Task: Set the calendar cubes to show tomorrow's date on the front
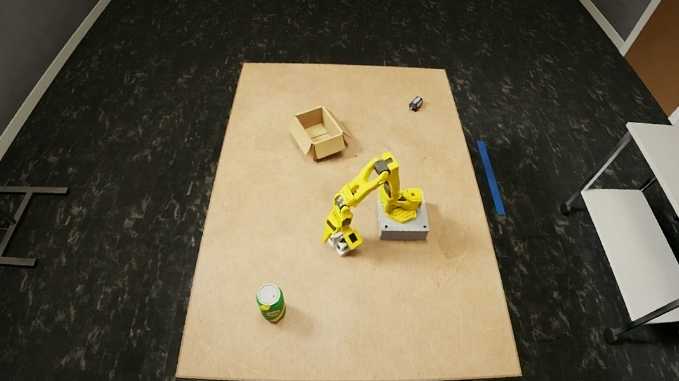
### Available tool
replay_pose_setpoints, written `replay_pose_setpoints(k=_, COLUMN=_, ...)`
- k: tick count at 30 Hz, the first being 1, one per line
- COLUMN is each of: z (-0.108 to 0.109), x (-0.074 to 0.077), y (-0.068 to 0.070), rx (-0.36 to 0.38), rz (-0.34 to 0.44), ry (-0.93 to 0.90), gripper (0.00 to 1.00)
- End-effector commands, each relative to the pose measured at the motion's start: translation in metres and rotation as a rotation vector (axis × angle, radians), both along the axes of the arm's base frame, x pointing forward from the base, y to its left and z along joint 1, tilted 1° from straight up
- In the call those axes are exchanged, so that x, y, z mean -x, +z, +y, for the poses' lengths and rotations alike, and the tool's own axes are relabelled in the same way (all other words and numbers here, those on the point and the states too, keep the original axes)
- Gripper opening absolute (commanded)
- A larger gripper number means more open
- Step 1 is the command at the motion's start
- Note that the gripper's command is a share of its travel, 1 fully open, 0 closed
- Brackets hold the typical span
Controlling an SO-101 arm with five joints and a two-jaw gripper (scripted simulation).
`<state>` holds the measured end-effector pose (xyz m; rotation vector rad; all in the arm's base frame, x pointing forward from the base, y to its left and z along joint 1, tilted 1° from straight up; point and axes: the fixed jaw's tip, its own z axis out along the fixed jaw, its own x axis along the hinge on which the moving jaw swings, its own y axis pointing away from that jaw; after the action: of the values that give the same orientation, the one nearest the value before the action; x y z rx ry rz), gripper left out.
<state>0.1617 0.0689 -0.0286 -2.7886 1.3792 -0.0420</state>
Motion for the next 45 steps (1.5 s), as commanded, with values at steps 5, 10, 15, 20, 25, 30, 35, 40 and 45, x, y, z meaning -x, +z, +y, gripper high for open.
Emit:
replay_pose_setpoints(k=5, z=0.000, x=0.005, y=0.005, rx=0.009, rz=0.025, ry=0.003, gripper=0.36)
replay_pose_setpoints(k=10, z=0.001, x=0.004, y=0.022, rx=0.009, rz=0.025, ry=0.003, gripper=0.36)
replay_pose_setpoints(k=15, z=0.001, x=0.004, y=0.033, rx=0.009, rz=0.025, ry=0.003, gripper=0.36)
replay_pose_setpoints(k=20, z=0.000, x=0.006, y=0.048, rx=0.009, rz=0.025, ry=0.003, gripper=0.36)
replay_pose_setpoints(k=25, z=-0.001, x=0.007, y=0.055, rx=0.009, rz=0.025, ry=0.003, gripper=0.36)
replay_pose_setpoints(k=30, z=-0.001, x=0.007, y=0.056, rx=0.009, rz=0.025, ry=0.003, gripper=0.36)
replay_pose_setpoints(k=35, z=-0.001, x=0.007, y=0.056, rx=0.009, rz=0.025, ry=0.003, gripper=0.36)
replay_pose_setpoints(k=40, z=-0.001, x=0.007, y=0.056, rx=0.009, rz=0.025, ry=0.003, gripper=0.36)
replay_pose_setpoints(k=45, z=-0.001, x=0.007, y=0.056, rx=0.009, rz=0.025, ry=0.003, gripper=0.36)
